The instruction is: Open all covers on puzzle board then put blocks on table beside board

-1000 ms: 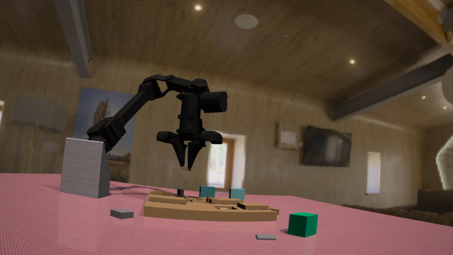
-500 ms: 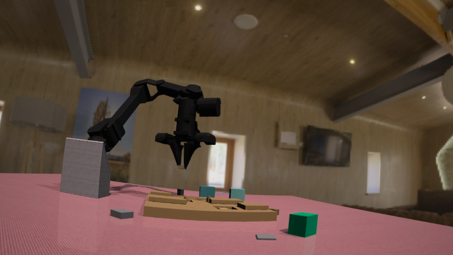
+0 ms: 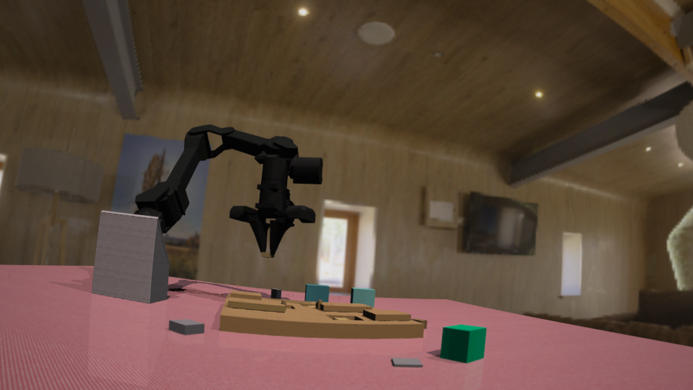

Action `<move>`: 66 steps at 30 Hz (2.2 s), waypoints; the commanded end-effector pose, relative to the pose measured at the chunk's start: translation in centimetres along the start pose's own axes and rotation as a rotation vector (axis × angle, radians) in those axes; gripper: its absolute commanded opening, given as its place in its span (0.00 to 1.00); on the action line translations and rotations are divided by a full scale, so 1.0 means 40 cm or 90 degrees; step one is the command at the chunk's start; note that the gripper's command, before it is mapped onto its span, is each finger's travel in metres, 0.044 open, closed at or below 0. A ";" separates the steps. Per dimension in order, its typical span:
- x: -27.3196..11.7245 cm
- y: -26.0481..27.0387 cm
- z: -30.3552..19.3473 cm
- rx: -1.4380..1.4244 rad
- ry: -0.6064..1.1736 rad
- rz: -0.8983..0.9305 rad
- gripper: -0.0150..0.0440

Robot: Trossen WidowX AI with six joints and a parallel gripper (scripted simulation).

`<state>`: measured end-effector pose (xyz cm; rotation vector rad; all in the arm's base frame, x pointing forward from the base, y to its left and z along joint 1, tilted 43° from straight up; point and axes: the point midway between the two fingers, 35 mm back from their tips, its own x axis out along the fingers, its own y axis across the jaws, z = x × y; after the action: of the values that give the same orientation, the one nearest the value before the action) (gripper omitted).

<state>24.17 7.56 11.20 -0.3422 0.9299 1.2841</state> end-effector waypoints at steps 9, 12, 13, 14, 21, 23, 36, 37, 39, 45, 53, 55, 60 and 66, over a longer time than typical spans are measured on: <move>0.003 0.104 0.043 0.005 -0.005 0.009 0.39; 0.003 0.131 0.052 0.004 -0.007 0.011 0.39; 0.003 0.140 0.054 0.004 -0.008 0.011 0.39; 0.003 0.149 0.057 0.004 -0.009 0.012 0.39; 0.003 0.205 0.068 0.004 -0.014 0.016 0.39; 0.004 0.206 0.068 0.004 -0.014 0.016 0.39; 0.053 0.195 0.069 0.003 -0.009 0.015 0.39; 0.057 0.194 0.070 0.003 -0.008 0.015 0.39; 0.065 0.193 0.070 0.003 -0.008 0.014 0.39; 0.090 0.191 0.071 0.002 -0.007 0.014 0.39; 0.123 0.189 0.072 0.002 -0.006 0.013 0.39; 0.131 0.189 0.072 0.002 -0.006 0.013 0.39; 0.152 0.190 0.073 0.002 -0.006 0.013 0.39; 0.176 0.192 0.074 0.002 -0.007 0.013 0.39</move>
<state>18.44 16.27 10.27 -0.3258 0.9176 1.3027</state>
